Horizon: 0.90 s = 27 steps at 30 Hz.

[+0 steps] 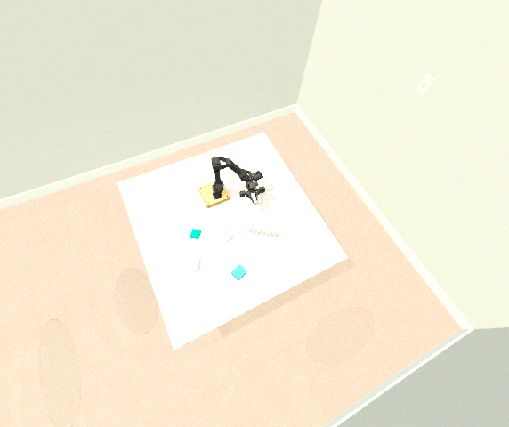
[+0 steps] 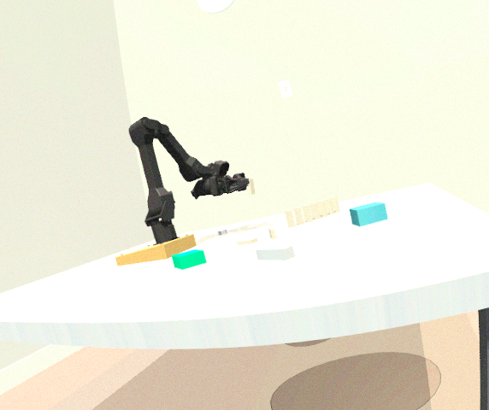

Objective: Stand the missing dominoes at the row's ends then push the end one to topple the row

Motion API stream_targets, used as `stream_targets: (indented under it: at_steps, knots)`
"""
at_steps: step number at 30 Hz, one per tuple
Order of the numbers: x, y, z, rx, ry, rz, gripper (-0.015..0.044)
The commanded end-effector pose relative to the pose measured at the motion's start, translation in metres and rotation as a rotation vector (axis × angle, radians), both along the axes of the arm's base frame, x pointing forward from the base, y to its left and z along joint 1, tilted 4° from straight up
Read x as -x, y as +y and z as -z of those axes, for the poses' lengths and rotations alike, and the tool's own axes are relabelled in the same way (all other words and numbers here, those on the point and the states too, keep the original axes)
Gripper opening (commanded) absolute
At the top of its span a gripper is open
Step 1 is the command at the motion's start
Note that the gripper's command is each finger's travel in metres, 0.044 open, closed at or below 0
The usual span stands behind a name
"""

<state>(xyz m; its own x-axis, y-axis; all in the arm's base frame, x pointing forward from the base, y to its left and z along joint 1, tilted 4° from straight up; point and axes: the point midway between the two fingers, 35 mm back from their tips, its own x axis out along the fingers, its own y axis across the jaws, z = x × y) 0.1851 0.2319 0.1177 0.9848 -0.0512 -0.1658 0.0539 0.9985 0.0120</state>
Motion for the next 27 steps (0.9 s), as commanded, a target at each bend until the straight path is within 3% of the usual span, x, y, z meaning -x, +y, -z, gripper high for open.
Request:
stream_targets:
  at_steps: [1,7,27]
  knots:
    - [0.0,0.0,-0.001,-0.01,-0.005,0.003,0.0107]
    - [0.0,0.0,0.001,-0.009,-0.005,0.003,0.0107]
    - [-0.001,0.008,0.066,-0.005,-0.002,0.001,0.0107]
